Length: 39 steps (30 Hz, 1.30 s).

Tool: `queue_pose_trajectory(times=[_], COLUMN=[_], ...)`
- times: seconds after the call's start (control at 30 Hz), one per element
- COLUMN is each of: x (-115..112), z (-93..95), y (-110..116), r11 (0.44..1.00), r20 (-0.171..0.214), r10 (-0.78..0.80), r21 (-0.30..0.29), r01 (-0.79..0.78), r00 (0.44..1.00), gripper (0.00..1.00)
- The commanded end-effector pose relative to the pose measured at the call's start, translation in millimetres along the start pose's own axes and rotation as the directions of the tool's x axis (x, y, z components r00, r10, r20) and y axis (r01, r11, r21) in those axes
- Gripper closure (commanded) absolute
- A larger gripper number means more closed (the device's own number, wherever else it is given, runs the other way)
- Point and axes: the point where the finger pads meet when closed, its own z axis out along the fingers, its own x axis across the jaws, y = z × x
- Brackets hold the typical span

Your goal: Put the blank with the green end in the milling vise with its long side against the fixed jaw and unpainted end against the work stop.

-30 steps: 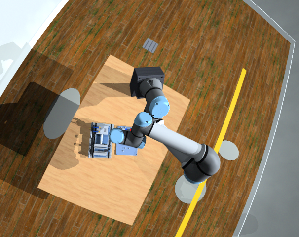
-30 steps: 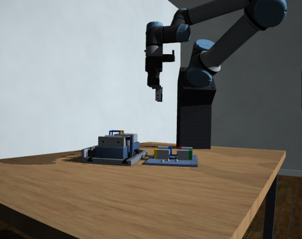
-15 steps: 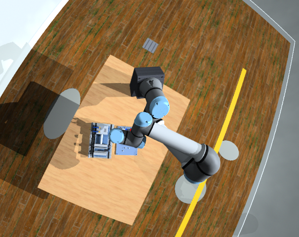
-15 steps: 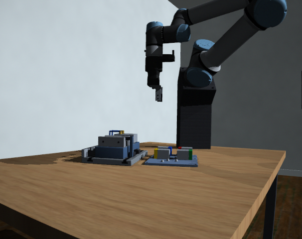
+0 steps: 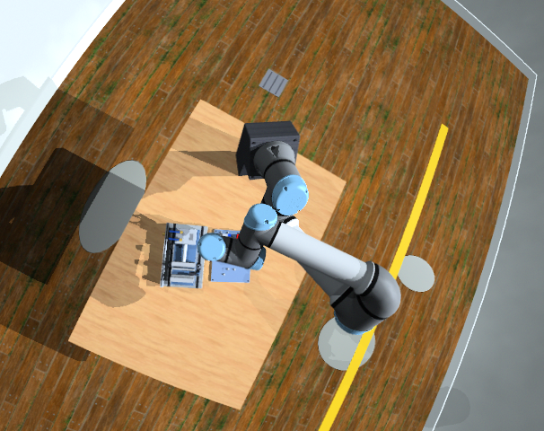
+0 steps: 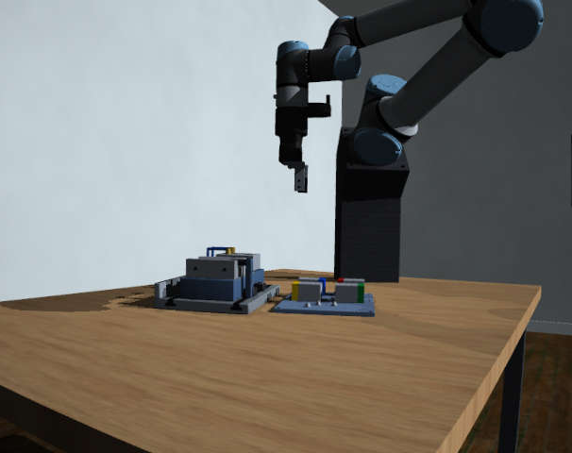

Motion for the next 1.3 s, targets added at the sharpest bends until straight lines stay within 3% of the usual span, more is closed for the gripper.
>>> queue_pose_trajectory(times=[0.0,1.07,1.23,1.27], x=[0,0,-1,-1], z=[-0.2,-0.2,59.2,59.2], y=[0,0,-4,-4], r11=[1.0,1.0,1.0,1.0], r20=[0.0,0.0,0.0,0.0], r10=[0.0,0.0,0.0,0.0], r21=[0.0,0.0,0.0,0.0], r01=[0.0,0.0,0.0,0.0], r00=[1.0,1.0,1.0,1.0], gripper=[0.0,0.0,0.0,0.0])
